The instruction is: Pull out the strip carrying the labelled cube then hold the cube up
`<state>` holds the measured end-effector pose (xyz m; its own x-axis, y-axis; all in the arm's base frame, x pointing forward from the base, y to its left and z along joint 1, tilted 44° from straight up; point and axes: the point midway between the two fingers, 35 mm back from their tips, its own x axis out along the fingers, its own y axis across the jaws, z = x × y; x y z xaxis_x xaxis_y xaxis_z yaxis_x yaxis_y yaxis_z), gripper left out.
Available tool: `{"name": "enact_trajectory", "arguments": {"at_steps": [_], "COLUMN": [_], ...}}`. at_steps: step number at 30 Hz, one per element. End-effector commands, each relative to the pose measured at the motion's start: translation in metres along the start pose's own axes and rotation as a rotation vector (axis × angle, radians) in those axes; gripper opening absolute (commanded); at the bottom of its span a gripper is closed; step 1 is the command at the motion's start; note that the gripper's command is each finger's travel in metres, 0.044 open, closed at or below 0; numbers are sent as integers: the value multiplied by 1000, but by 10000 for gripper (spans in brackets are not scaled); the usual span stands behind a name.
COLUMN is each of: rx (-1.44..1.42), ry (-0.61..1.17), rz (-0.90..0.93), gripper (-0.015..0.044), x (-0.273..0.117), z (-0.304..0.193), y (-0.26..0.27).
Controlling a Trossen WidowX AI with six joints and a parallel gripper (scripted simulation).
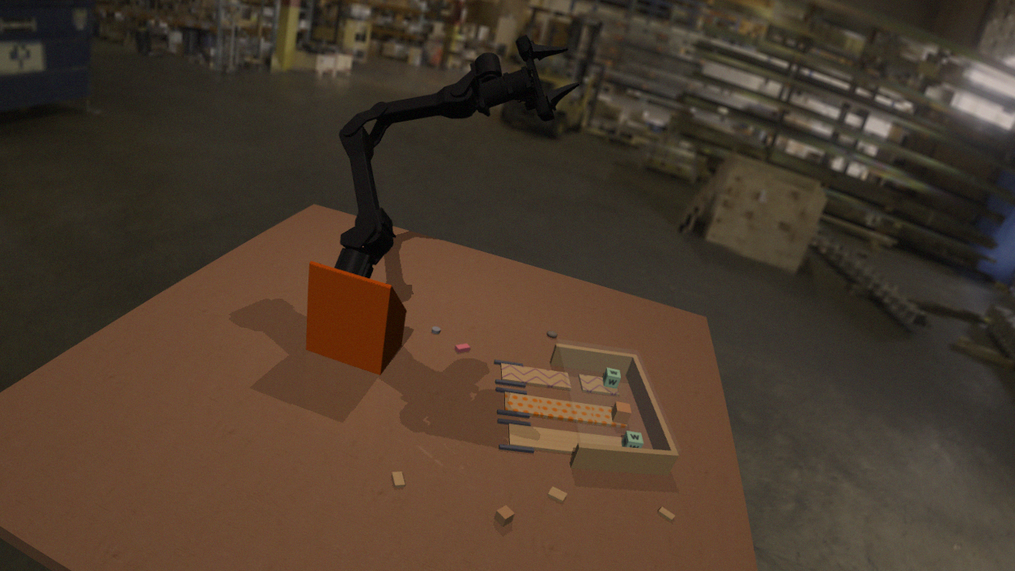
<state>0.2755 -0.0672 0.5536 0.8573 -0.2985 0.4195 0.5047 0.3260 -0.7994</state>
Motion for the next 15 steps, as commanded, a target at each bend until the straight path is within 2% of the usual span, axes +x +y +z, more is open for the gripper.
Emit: {"name": "enact_trajectory", "arguments": {"at_steps": [1, 6, 15], "rx": [100, 186, 578], "ry": [35, 54, 137], "rz": [124, 206, 524], "gripper": [400, 400, 400], "x": [16, 22, 11], "z": [-28, -46, -103], "y": [58, 95, 231]}}
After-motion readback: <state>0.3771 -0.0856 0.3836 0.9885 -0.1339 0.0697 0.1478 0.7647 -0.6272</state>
